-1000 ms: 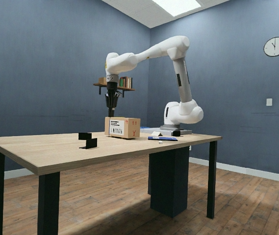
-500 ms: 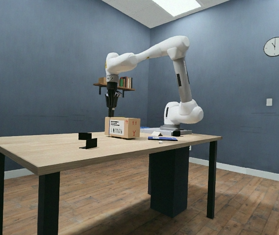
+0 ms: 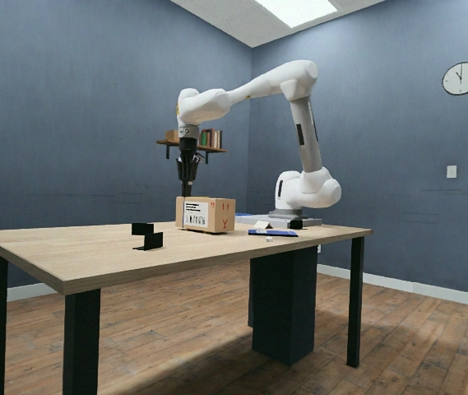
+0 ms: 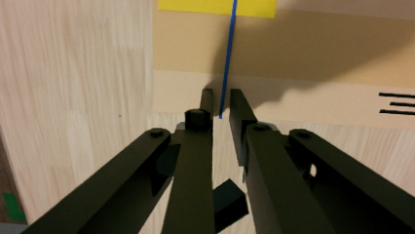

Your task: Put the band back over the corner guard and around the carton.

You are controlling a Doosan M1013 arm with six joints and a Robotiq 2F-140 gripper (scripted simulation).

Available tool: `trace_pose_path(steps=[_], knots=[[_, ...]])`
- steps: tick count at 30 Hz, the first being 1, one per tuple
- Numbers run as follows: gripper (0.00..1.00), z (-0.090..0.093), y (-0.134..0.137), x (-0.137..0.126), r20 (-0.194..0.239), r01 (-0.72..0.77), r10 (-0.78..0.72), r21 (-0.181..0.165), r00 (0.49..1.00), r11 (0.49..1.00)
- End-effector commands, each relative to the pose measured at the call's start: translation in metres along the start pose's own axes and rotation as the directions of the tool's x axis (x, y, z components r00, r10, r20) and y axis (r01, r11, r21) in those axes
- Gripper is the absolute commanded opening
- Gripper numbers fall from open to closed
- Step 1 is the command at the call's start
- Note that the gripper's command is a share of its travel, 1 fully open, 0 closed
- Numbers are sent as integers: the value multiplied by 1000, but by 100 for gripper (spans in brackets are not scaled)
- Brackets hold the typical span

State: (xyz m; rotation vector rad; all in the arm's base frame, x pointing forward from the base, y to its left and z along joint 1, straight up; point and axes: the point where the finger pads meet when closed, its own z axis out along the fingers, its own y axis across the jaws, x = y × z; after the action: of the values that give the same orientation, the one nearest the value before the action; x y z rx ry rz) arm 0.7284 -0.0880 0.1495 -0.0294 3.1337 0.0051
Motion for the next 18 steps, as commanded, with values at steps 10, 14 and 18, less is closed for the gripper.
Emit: trace_pose_path(steps=[10,14,18], knots=[[18,-4,0,0,2,0,0,0,1000,1000],[18,-8,0,0,2,0,0,0,1000,1000],[18,-11,0,0,2,0,0,0,1000,1000]])
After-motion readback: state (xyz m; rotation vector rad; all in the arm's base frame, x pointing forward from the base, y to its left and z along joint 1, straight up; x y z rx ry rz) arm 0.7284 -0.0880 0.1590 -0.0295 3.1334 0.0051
